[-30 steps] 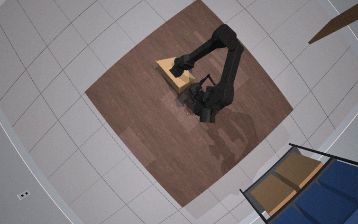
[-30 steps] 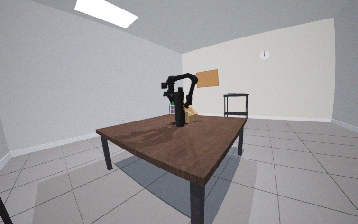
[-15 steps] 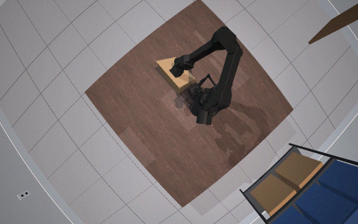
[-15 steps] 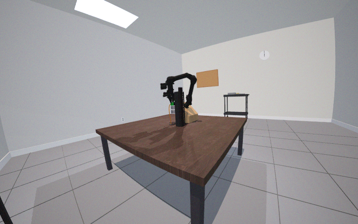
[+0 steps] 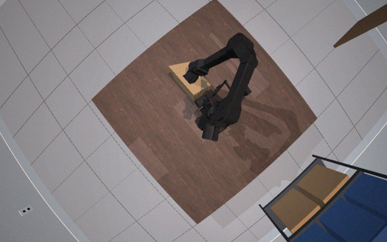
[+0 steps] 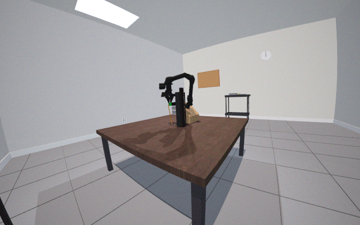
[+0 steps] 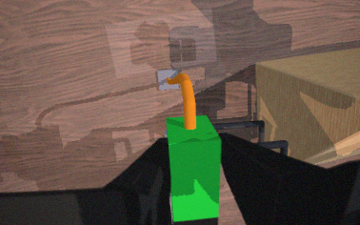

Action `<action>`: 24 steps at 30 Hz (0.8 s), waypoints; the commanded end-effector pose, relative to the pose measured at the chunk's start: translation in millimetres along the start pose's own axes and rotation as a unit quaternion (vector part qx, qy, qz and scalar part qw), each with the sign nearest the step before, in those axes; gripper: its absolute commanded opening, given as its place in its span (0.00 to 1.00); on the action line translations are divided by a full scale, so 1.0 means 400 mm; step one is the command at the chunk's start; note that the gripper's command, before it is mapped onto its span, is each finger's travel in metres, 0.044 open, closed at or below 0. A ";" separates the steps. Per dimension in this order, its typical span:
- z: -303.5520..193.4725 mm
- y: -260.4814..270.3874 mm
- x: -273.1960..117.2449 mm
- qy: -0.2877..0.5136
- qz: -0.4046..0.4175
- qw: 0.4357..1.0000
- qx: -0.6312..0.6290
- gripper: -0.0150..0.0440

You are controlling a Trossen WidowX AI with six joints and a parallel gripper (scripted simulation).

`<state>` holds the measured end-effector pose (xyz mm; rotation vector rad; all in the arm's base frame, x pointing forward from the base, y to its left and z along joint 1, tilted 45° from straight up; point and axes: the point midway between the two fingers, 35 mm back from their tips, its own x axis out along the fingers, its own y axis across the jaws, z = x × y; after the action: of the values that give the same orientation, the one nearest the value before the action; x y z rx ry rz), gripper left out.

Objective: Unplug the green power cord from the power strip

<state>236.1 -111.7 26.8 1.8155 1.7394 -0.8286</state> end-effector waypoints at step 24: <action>0.130 0.007 -0.028 -0.004 0.004 1.000 -0.005 1.00</action>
<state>231.9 -151.6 -0.1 1.8244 1.7303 -0.8304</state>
